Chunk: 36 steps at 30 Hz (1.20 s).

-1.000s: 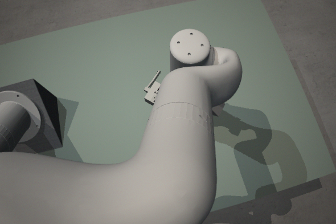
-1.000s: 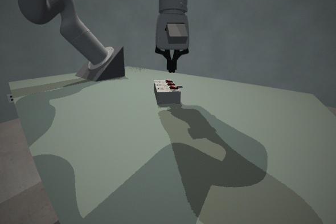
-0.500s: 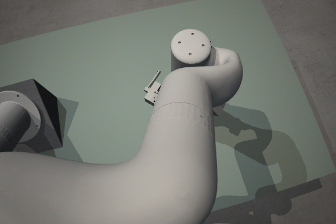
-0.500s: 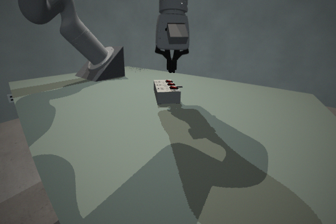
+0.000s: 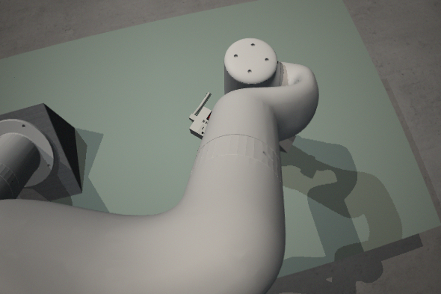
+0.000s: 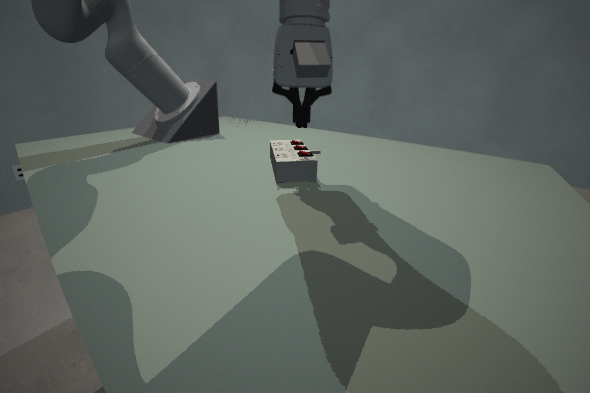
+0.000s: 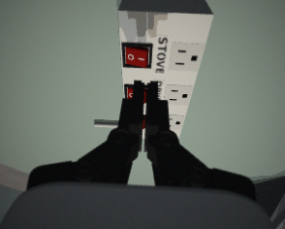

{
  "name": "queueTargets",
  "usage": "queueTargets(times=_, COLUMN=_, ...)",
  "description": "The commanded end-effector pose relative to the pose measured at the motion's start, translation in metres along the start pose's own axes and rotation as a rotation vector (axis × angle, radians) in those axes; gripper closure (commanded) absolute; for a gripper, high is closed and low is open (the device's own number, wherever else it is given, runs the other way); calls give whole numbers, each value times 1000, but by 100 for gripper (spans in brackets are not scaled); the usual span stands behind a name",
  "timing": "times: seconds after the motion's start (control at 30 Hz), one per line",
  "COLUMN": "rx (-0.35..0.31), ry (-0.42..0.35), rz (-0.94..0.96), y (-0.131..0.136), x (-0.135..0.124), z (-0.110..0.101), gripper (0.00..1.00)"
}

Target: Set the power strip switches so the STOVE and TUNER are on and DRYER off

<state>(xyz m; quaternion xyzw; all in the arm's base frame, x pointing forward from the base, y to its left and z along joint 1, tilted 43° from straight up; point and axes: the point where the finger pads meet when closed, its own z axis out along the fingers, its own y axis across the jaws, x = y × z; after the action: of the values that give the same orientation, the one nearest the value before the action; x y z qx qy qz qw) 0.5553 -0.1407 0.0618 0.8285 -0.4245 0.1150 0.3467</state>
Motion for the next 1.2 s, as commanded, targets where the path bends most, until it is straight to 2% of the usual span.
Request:
queueTargets(times=0.0, rx=1, ry=1, rz=1, y=-1, x=1, z=0, gripper=100)
queueTargets(times=0.43, rx=1, ry=1, rz=0, y=-1, x=1, z=8, gripper=100)
queueTargets(times=1.17, rx=1, ry=1, rz=0, y=-1, x=1, z=34, gripper=100)
